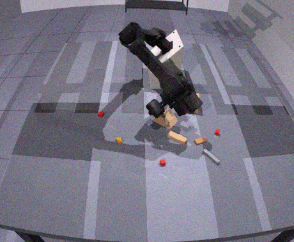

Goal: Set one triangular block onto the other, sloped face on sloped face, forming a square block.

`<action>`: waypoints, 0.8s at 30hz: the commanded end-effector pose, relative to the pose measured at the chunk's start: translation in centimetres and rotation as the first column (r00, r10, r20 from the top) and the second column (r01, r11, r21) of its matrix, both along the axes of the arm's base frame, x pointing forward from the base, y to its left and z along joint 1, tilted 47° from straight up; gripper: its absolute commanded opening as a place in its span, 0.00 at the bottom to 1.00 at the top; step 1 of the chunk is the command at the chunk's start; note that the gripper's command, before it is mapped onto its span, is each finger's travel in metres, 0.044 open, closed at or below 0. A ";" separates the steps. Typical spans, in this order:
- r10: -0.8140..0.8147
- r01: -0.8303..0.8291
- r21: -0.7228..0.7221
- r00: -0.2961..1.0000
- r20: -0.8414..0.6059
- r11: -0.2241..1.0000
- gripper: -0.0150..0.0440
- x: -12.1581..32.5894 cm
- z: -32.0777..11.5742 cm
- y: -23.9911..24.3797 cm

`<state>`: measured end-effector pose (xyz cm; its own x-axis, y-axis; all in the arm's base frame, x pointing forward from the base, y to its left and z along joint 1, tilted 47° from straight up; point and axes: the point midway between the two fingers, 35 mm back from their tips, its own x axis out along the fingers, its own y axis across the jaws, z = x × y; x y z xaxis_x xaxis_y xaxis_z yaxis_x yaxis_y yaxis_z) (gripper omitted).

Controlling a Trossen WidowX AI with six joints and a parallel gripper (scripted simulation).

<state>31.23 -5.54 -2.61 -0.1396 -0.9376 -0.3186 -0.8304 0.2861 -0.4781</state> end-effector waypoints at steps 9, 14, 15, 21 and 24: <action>0.057 -0.057 0.047 0.998 -0.008 0.997 1.00 -1.1 5.1 5.3; 0.077 -0.076 0.061 0.997 -0.011 0.995 1.00 -1.9 7.0 7.1; 0.077 -0.076 0.061 0.997 -0.011 0.995 1.00 -1.9 7.0 7.1; -0.318 0.230 0.261 0.869 0.378 0.938 1.00 -3.8 5.5 4.2; -0.641 0.416 0.488 0.528 0.557 0.767 1.00 -5.0 4.4 2.6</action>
